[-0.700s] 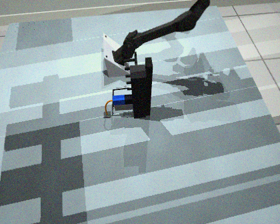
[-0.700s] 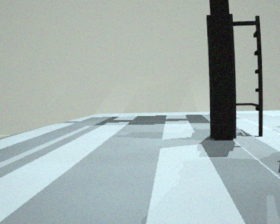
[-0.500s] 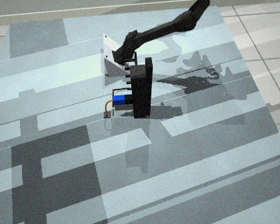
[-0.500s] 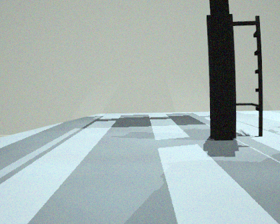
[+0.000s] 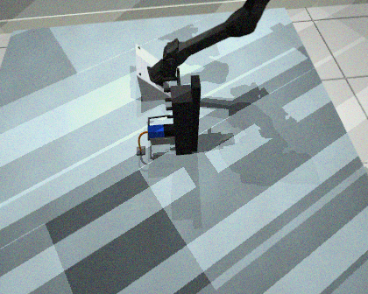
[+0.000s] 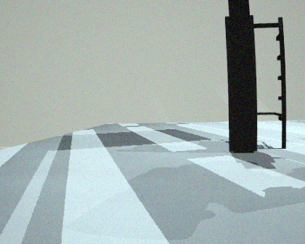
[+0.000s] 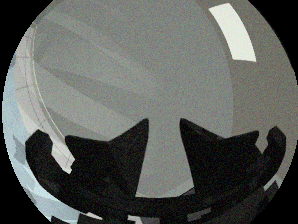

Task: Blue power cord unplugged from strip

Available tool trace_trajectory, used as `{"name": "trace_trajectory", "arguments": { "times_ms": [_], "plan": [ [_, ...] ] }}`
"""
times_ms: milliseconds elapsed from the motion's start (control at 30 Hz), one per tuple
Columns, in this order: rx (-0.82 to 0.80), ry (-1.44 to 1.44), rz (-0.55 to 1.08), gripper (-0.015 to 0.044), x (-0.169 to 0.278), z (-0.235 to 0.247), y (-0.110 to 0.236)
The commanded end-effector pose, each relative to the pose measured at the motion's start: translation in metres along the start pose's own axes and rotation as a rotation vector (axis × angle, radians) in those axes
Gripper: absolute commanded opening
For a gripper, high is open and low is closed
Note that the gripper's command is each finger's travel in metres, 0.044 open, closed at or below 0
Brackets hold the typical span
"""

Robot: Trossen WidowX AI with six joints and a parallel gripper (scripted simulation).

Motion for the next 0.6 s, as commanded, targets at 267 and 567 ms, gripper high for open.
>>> {"name": "trace_trajectory", "arguments": {
  "times_ms": [267,567],
  "plan": [
    [-0.019,-0.211,-0.533,0.016,-0.158,0.025,0.059],
    [-0.137,-0.229,-0.834,0.016,-0.231,0.056,0.129]
  ]
}}
Point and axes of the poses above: the point midway between the two fingers, 35 mm back from their tips, its own y axis back along the fingers, its own z axis across the jaws, x = y × z, the point moved 2 cm from there along y, back along the fingers, and after that the axes turned 12 degrees about -y, right-handed, at the moved point
